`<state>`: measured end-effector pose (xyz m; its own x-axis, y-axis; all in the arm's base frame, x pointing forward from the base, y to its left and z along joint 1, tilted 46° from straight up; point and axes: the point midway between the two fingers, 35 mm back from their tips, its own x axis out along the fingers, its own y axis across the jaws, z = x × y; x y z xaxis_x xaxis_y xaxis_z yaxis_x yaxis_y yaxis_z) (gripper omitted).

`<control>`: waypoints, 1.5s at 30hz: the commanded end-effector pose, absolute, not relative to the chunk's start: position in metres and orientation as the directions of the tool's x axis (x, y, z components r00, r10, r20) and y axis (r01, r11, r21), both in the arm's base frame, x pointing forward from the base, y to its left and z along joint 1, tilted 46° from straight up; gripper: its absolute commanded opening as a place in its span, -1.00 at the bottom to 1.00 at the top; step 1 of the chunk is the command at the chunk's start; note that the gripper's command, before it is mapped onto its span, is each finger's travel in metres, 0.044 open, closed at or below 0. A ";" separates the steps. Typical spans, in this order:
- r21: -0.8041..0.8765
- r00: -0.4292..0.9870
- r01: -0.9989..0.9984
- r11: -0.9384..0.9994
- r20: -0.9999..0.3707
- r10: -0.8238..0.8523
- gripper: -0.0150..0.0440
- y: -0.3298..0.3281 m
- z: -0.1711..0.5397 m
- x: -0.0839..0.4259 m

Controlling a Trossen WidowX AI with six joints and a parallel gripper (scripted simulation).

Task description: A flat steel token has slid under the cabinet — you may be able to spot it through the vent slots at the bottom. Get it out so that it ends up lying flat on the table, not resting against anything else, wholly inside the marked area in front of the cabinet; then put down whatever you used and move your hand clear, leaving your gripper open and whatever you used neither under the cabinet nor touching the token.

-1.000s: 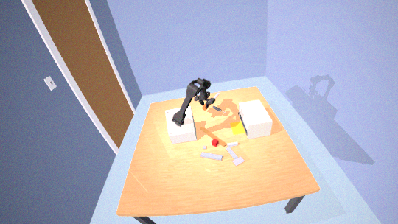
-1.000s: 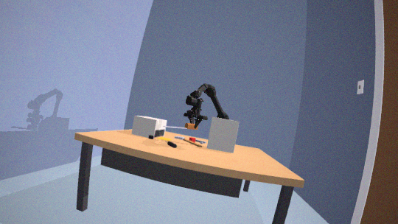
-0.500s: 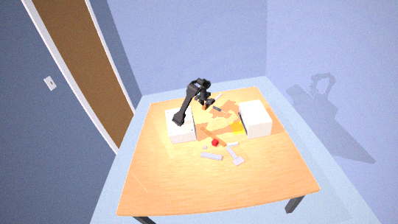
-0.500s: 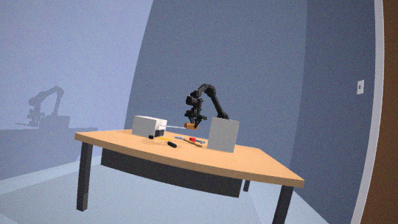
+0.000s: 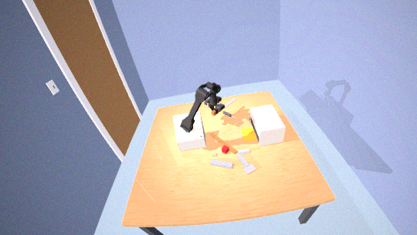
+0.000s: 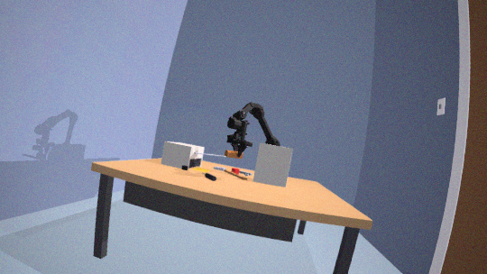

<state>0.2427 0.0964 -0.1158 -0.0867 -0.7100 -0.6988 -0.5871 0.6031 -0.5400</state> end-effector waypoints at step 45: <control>-0.672 -0.081 -0.237 0.702 -0.706 -0.704 -0.49 0.098 -0.114 0.242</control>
